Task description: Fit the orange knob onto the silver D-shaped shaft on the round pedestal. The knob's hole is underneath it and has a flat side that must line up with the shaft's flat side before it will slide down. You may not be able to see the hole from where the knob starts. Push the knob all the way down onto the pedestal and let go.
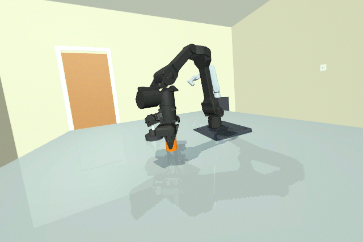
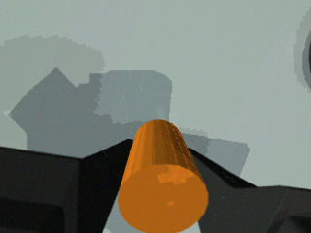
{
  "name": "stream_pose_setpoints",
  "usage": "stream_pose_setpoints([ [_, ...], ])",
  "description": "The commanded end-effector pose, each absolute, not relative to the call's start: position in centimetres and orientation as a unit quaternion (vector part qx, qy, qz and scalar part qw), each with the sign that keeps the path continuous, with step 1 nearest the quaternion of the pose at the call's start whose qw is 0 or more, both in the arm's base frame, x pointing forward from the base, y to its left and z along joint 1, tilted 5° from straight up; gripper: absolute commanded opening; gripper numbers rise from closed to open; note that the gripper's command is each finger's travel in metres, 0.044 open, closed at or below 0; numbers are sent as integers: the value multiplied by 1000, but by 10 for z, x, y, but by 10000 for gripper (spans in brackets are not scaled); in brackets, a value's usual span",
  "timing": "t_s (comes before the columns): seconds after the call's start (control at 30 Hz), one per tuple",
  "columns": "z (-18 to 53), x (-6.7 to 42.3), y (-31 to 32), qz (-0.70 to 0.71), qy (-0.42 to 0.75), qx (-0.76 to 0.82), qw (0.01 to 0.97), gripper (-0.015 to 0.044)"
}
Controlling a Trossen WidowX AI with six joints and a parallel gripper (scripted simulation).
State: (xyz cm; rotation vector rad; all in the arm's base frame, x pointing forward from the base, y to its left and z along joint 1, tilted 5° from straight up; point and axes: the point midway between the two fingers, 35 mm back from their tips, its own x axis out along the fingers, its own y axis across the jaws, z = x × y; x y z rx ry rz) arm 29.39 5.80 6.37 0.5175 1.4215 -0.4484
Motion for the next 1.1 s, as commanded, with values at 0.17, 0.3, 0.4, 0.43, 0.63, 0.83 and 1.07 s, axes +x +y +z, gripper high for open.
stream_pose_setpoints([
  [0.17,64,294,58,-202,639,233,704,240],
  [0.3,64,294,58,-202,639,233,704,240],
  [0.4,64,294,58,-202,639,233,704,240],
  [0.43,66,294,58,-202,639,233,705,266],
  [0.63,142,286,57,-203,638,233,706,424],
  [0.83,144,286,57,-203,637,233,706,440],
  [1.07,129,287,58,-203,637,233,706,440],
])
